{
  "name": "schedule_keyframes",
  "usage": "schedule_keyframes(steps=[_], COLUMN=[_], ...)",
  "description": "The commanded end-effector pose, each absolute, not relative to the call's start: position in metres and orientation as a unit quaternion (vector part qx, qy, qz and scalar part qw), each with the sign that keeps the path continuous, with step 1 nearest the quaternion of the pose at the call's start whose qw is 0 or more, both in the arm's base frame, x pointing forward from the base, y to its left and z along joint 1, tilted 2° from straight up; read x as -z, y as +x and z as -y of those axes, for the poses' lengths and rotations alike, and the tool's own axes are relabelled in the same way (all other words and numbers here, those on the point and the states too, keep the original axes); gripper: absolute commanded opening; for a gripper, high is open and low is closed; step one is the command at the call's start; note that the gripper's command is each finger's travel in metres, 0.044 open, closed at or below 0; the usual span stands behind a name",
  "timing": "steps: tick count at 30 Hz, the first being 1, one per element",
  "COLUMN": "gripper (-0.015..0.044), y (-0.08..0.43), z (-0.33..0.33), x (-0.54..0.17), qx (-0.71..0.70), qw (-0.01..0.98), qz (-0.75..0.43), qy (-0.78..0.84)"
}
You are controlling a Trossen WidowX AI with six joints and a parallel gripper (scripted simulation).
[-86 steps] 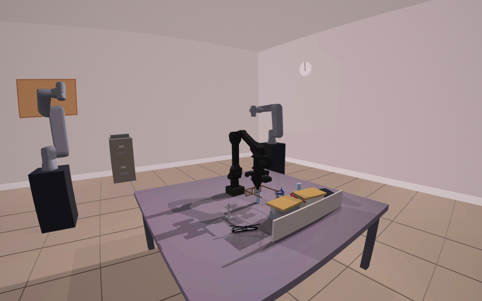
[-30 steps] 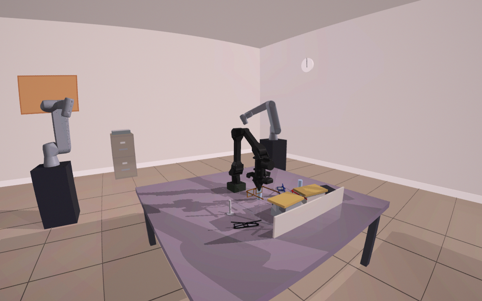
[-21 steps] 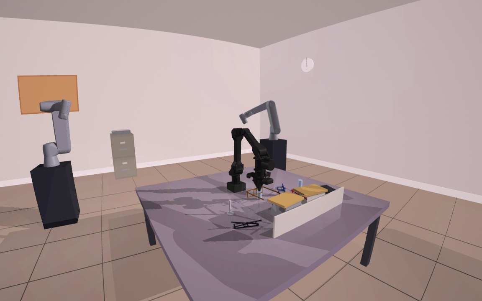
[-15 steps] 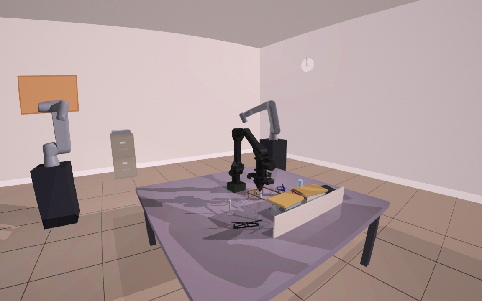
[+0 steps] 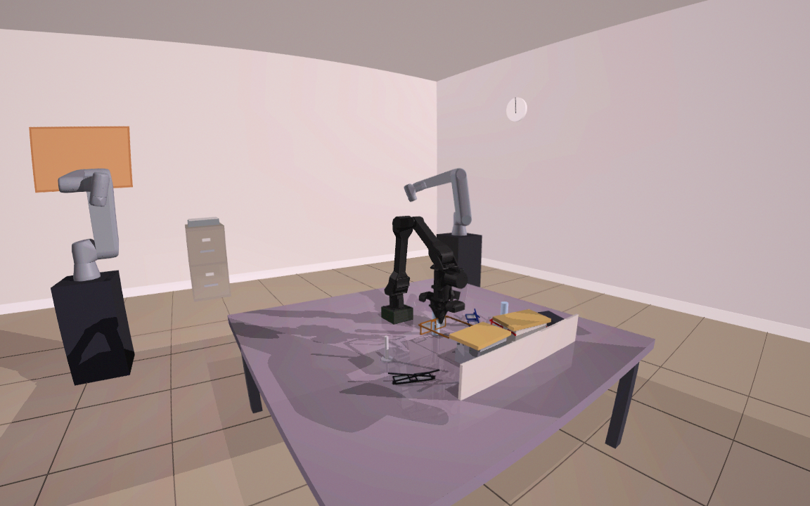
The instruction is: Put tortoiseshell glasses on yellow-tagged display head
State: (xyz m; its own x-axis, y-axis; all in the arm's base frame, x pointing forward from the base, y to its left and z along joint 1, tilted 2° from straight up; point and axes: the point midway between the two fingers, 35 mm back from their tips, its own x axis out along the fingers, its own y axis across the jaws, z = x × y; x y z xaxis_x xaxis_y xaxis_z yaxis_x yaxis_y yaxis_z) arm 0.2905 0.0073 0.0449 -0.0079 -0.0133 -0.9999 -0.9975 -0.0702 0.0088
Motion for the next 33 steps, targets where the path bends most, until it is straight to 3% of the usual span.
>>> schedule_keyframes(steps=[1, 33], gripper=[0.0, 0.0], y=[0.298, 0.345], z=[-0.008, -0.011], x=[-0.046, -0.047], qx=[-0.518, -0.518], qw=[0.48, 0.481], qz=[-0.486, -0.485], qy=[-0.515, -0.515])
